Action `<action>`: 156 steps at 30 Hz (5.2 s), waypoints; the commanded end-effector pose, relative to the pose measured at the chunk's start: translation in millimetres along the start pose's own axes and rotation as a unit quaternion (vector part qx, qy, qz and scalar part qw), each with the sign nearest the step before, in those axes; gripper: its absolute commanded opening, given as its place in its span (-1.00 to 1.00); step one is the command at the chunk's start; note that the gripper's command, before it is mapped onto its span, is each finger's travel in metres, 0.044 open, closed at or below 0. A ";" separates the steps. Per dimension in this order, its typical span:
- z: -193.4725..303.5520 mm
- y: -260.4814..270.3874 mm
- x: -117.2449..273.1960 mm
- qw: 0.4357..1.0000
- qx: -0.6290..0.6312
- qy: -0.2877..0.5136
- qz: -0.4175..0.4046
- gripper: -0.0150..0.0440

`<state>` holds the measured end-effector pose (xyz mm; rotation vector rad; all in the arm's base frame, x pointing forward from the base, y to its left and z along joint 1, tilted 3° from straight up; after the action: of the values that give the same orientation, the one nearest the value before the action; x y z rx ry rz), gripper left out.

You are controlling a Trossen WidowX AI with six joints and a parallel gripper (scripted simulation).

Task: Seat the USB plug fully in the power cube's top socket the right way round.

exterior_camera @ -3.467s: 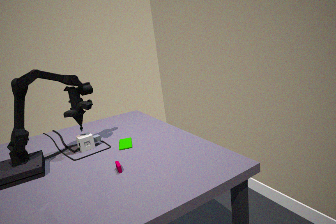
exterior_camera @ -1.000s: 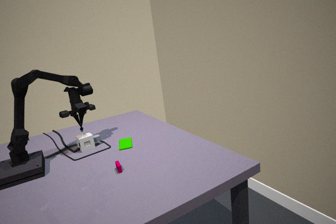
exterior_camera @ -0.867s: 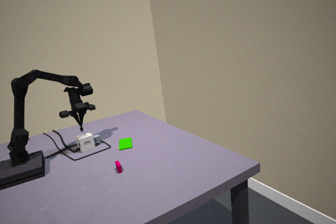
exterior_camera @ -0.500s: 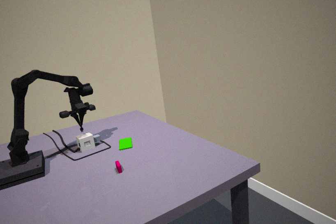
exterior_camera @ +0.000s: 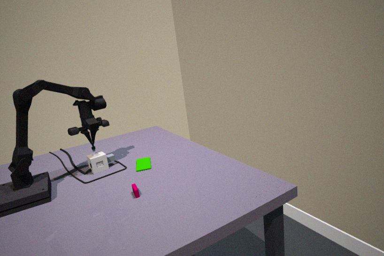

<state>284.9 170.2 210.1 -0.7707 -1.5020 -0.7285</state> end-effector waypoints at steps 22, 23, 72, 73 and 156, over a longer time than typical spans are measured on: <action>-0.9 -0.2 -3.5 1.000 -0.012 -0.005 0.001 -0.49; -0.9 -0.2 -3.6 1.000 -0.012 -0.005 0.001 -0.49; -1.4 -0.6 -9.5 1.000 -0.021 -0.007 0.002 -0.49; -1.4 -0.6 -9.6 1.000 -0.021 -0.007 0.002 -0.49; -1.3 -0.6 -19.6 1.000 -0.021 -0.007 0.002 -0.49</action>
<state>285.7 168.1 191.4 -0.8063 -1.5002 -0.7523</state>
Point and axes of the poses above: the point midway between the two fingers, 35 mm back from their tips, its own x axis back along the fingers, its own y axis across the jaws, z = x × y, the point moved 10 cm from there along x, back along the fingers, and after that the axes turned 14 degrees about x, right-handed, at the moved point
